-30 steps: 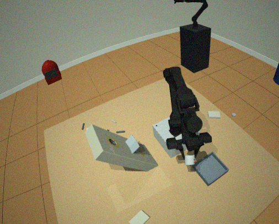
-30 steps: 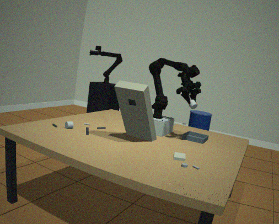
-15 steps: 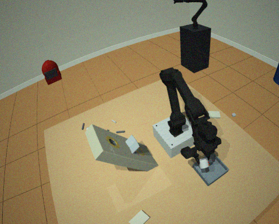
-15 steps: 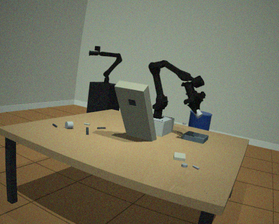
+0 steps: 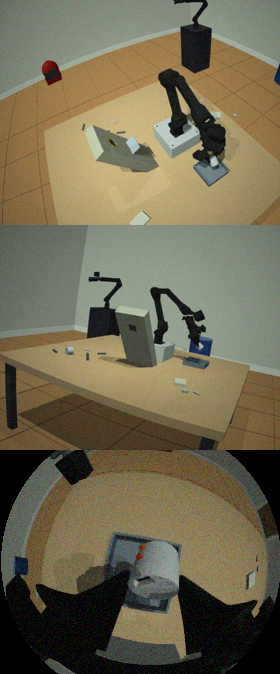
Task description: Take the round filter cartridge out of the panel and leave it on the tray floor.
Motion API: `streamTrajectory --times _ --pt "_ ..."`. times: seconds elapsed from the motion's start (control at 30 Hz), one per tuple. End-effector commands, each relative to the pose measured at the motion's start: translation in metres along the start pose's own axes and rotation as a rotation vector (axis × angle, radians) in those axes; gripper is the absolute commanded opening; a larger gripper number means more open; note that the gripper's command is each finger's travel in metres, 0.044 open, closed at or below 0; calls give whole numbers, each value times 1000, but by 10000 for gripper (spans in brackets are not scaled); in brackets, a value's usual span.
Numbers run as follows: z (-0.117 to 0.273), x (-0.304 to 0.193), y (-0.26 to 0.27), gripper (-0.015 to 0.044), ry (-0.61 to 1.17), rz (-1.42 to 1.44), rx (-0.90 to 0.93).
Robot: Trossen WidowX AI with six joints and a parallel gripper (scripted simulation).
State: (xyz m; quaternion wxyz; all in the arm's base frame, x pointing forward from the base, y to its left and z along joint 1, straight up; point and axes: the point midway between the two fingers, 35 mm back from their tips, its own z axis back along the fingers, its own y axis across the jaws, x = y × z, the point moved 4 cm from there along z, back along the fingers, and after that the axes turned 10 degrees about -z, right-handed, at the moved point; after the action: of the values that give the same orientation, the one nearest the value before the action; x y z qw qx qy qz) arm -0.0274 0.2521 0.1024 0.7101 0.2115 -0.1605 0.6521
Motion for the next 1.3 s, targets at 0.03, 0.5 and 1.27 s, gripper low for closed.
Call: streamTrajectory --times 0.03,0.5,1.27 --pt "-10 -14 15 0 4 63 39" --pt "-48 -32 13 0 4 65 41" --pt "-73 -51 9 289 14 62 37"
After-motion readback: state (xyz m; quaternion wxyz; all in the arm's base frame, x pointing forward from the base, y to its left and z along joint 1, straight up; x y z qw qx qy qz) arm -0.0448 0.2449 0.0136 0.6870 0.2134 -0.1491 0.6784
